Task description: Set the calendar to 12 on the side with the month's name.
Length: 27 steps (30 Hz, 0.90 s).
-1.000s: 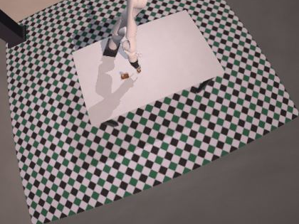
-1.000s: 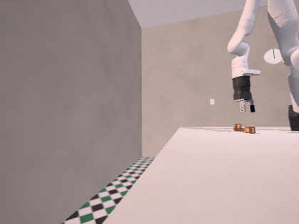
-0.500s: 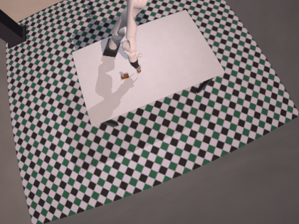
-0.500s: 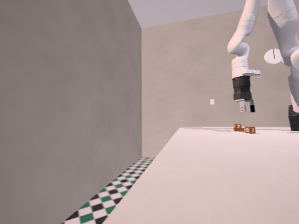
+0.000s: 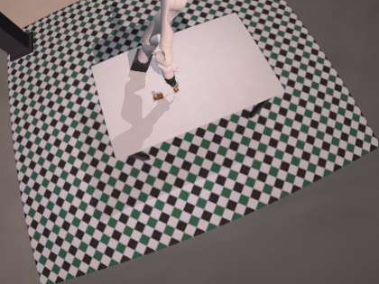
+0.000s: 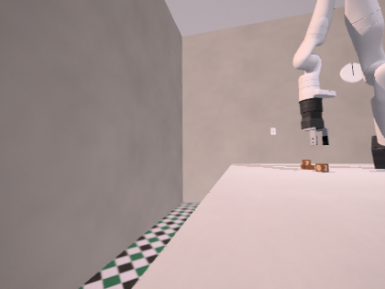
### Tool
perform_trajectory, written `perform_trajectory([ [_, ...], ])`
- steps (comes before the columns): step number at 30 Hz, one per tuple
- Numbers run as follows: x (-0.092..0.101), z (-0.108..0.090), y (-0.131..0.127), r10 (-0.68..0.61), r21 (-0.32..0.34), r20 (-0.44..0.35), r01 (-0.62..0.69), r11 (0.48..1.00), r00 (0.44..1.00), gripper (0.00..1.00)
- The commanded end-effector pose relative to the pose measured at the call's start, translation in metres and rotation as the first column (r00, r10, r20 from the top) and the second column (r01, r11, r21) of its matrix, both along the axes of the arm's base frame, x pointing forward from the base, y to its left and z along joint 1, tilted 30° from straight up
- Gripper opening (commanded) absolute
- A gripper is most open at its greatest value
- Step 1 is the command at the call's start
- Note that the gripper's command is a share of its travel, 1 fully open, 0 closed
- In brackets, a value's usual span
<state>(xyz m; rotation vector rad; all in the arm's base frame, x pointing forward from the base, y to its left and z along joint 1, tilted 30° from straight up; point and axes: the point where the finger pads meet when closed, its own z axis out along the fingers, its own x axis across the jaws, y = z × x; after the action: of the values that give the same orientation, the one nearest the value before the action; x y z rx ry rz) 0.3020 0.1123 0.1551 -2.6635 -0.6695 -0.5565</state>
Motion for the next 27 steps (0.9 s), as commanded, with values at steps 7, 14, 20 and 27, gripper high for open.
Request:
perform_trajectory([
  [7,-0.0019,-0.0007,0.0003,0.077,-0.027,0.037,-0.076,0.997,0.996,1.0],
  [14,-0.0047,-0.0021,0.0007,0.181,-0.067,0.081,-0.176,0.982,0.98,1.0],
  [20,-0.0065,-0.0031,0.0009,0.254,-0.098,0.109,-0.244,0.965,0.961,1.0],
  [27,-0.0099,-0.0052,0.0008,0.402,-0.168,0.158,-0.376,0.911,0.902,1.0],
])
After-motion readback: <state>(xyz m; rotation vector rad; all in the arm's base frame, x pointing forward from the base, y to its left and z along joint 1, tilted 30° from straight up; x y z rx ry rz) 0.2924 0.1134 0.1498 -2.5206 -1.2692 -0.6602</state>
